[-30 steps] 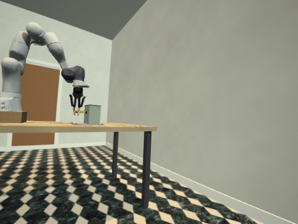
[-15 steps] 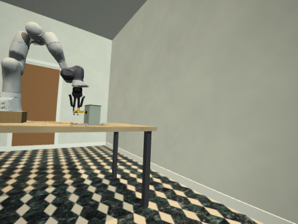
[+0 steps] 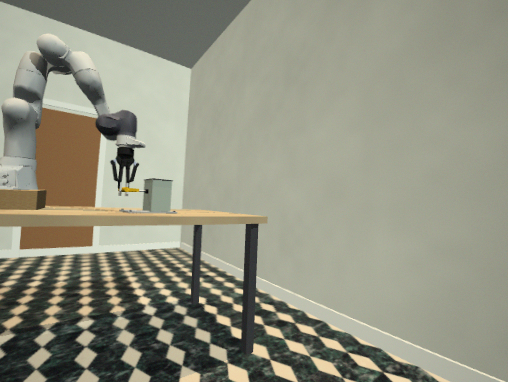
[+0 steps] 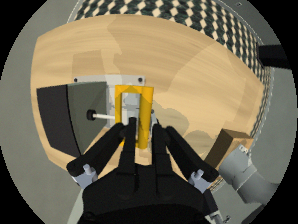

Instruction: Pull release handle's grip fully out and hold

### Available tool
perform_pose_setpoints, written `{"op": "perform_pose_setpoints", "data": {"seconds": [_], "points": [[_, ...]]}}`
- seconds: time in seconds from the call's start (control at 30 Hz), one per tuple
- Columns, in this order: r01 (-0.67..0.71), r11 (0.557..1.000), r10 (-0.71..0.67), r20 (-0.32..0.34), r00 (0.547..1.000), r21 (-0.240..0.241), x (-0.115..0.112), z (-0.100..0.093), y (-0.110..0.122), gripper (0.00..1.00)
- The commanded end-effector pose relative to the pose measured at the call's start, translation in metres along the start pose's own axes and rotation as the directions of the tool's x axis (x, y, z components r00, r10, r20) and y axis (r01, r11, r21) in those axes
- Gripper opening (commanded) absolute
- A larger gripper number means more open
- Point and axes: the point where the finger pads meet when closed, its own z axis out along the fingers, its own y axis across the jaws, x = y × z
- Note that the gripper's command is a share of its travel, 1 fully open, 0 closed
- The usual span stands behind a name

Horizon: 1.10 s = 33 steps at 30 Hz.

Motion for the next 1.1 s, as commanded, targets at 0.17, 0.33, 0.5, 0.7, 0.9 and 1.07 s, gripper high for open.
{"op": "perform_pose_setpoints", "data": {"seconds": [0.17,0.33,0.5,0.7,0.9,1.07], "points": [[0.002,1.0,-0.002,0.004,1.0,-0.013,0.0,0.001,0.02,0.0],[0.002,1.0,-0.002,0.004,1.0,-0.013,0.0,0.001,0.025,0.0],[0.002,1.0,-0.002,0.004,1.0,-0.013,0.0,0.001,0.026,0.0],[0.002,1.0,-0.002,0.004,1.0,-0.013,0.0,0.001,0.026,0.0],[0.002,1.0,-0.002,0.004,1.0,-0.013,0.0,0.001,0.026,0.0],[0.002,1.0,-0.002,0.004,1.0,-0.013,0.0,0.001,0.026,0.0]]}}
